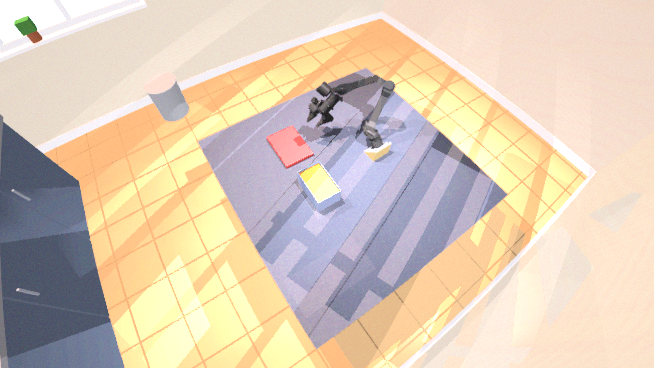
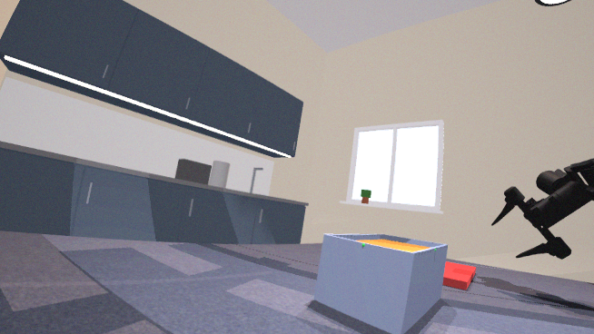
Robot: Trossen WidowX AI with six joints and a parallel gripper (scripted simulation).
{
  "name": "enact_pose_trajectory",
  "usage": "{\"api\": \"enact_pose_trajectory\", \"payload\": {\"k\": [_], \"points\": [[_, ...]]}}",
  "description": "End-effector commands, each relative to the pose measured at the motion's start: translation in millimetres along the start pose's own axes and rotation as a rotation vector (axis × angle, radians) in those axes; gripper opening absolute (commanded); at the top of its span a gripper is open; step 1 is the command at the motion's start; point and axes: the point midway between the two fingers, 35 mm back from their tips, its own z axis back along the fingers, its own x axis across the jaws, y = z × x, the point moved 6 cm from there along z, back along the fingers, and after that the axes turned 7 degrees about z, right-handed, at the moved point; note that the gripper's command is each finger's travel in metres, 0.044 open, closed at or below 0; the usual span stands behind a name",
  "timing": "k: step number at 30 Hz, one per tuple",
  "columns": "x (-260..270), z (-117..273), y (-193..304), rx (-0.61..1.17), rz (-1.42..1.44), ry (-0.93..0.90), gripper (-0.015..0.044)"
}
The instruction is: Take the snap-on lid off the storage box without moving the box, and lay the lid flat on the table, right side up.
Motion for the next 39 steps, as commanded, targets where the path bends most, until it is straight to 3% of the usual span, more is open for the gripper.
{"api": "enact_pose_trajectory", "payload": {"k": [1, 12, 39], "points": [[5.8, 10.1, -3.2, -0.013, -0.003, -0.006, 0.0440], [15.5, 27.8, -4.2, -0.012, -0.004, -0.006, 0.0440], [12.2, 21.8, -0.6, -0.012, -0.004, -0.006, 0.0440]]}}
